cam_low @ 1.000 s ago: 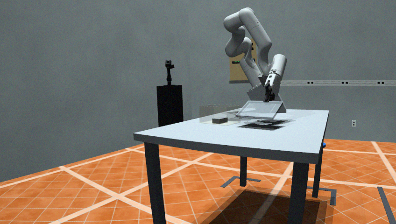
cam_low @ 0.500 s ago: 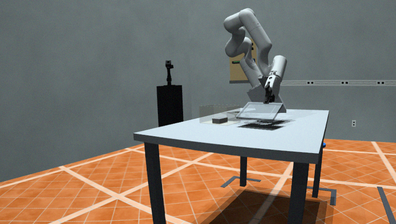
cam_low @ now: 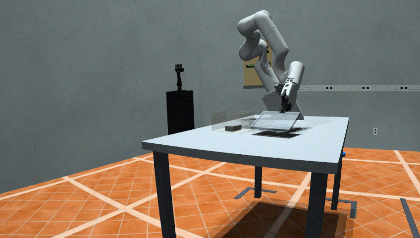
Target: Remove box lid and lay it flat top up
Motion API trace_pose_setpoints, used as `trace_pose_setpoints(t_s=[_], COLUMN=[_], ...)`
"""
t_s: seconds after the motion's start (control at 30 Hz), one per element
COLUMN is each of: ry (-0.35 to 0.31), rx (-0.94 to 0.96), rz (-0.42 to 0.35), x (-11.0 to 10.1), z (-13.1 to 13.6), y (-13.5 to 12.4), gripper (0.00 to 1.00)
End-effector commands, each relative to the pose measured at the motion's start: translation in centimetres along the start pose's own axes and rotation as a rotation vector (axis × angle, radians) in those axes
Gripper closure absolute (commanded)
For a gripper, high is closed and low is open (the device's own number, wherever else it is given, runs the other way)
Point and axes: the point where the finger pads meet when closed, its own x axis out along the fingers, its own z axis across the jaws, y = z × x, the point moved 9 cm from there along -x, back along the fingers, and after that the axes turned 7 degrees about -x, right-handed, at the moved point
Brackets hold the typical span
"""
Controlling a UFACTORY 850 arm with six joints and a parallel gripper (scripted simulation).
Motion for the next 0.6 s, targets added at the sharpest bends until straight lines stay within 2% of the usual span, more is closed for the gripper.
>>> trace_pose_setpoints(t_s=[0.0,0.57], ry=[0.002,0.002], rx=[0.001,0.001], rz=[0.000,0.000], x=[0.0,1.2], z=[-0.1,0.9], y=[0.0,-0.2], gripper=[1.00,1.00])
